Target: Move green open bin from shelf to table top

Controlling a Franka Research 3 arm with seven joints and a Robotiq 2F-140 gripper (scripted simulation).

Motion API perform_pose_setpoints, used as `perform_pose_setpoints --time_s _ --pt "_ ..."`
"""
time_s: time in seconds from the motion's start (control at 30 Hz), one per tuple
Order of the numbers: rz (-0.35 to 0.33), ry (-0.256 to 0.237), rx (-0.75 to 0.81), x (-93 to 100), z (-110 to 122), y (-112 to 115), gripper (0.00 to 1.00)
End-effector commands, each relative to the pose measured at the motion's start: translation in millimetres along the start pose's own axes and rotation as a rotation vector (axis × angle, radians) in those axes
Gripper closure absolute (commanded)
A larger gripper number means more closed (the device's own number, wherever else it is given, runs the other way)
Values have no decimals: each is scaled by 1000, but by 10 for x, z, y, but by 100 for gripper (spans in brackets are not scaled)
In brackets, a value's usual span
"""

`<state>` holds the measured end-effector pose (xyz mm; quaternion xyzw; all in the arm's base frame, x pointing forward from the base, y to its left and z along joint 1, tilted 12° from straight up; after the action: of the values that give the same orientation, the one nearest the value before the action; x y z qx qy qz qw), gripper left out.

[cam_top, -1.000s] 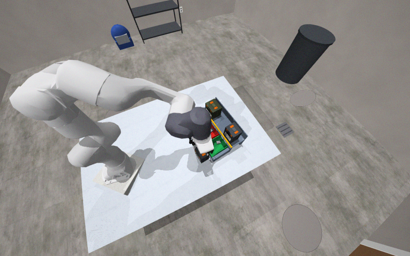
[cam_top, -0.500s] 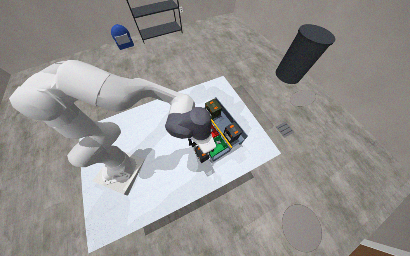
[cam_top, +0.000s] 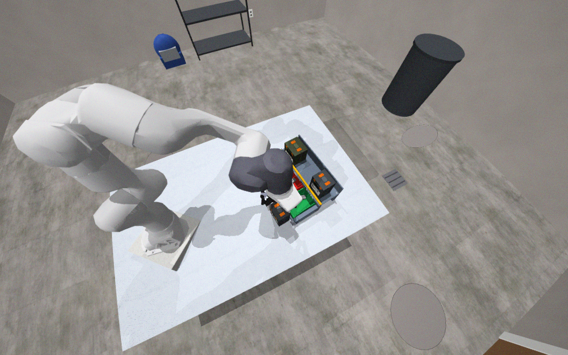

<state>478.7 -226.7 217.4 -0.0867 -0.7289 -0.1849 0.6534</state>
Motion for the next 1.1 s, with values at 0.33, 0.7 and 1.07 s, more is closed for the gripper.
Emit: perform_pose_setpoints --time_s 0.33,0.7,1.07 --pt "-9 -7 255 -3 -5 6 43" --pt "-13 -10 453 -4 -5 5 43" --pt "-13 -10 453 -4 -5 5 43"
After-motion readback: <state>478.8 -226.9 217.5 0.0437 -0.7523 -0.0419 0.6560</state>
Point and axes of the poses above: the point where the finger pads meet when closed, its own x axis back along the fingers, its own z axis across the jaws, y = z × x, the point moved 2 cm from there along x, back along the fingers, and after that the axes turned 14 degrees about x, right-handed, at the moved point
